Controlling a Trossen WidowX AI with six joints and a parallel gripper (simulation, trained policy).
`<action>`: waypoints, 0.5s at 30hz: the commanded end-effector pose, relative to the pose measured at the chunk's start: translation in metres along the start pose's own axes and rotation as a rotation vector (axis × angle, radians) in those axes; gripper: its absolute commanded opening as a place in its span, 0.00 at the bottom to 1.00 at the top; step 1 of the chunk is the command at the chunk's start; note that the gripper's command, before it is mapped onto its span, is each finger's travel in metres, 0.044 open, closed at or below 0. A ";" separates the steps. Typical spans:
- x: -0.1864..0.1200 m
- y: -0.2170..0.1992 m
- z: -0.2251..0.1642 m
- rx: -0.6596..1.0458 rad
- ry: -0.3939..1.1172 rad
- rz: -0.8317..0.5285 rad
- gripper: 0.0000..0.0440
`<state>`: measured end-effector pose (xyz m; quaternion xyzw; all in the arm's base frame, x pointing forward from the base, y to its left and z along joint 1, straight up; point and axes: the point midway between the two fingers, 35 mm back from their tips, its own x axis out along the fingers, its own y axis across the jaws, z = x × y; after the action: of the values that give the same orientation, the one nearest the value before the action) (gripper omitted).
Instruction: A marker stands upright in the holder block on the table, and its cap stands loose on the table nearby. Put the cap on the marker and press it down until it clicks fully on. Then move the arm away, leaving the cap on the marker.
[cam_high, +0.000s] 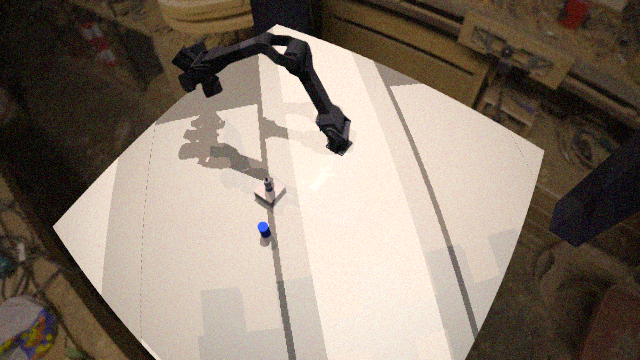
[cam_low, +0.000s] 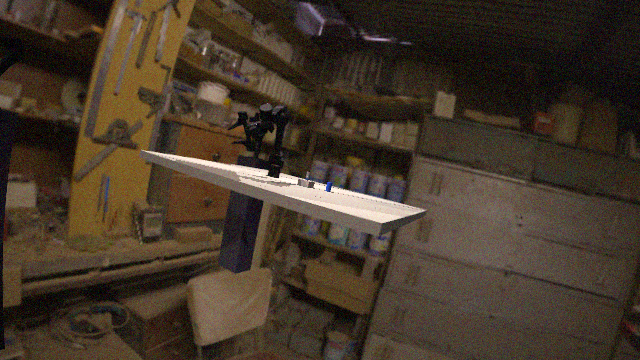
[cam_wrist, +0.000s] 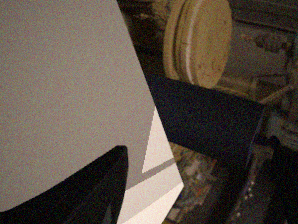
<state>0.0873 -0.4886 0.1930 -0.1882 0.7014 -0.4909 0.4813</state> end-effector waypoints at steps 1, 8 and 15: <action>-0.009 0.006 0.011 0.016 -0.035 0.018 0.69; -0.028 0.017 0.033 0.039 -0.096 0.052 0.69; -0.048 0.030 0.053 0.062 -0.153 0.090 0.70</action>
<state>0.1503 -0.4707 0.1889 -0.1823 0.6622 -0.4776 0.5480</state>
